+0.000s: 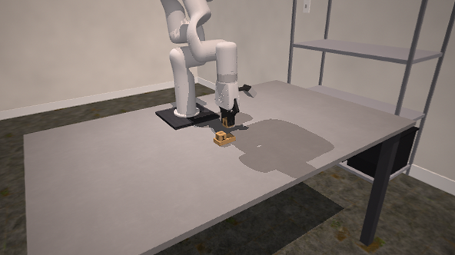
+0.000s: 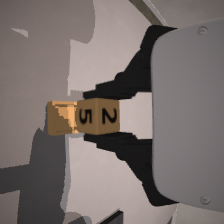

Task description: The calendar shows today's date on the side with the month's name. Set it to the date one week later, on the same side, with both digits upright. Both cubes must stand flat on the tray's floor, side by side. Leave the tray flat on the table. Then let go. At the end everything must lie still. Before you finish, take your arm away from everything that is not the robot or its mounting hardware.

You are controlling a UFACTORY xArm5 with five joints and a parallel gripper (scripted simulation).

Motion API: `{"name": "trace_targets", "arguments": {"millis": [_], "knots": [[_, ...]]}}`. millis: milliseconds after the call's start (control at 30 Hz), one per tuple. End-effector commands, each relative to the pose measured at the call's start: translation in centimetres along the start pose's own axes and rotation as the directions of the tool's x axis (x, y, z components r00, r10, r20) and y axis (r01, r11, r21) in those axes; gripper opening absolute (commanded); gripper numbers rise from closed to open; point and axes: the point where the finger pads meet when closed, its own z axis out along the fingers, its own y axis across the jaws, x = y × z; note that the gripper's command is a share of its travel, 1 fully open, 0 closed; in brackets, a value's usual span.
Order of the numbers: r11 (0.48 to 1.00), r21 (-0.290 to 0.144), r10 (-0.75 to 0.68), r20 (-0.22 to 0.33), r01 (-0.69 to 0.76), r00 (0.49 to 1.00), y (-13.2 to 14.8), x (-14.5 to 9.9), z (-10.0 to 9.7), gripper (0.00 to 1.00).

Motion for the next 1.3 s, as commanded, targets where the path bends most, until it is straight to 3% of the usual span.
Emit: {"name": "trace_targets", "arguments": {"millis": [0,167,633,833,1067,1267], "knots": [[1.0,0.004,0.0,0.0,0.0,1.0,-0.2,0.0,-3.1,0.29],[1.0,0.004,0.0,0.0,0.0,1.0,-0.1,0.0,-4.6,0.29],[1.0,0.004,-0.019,0.0,0.019,1.0,0.0,0.0,-4.7,0.29],[0.976,0.004,-0.218,-0.001,0.218,0.976,1.3,-0.2,-4.8,0.29],[0.941,0.004,-0.338,-0.001,0.338,0.941,2.2,-0.3,-4.8,0.29],[0.849,0.004,-0.529,-0.002,0.529,0.849,3.6,-0.5,-4.8,0.29]]}}
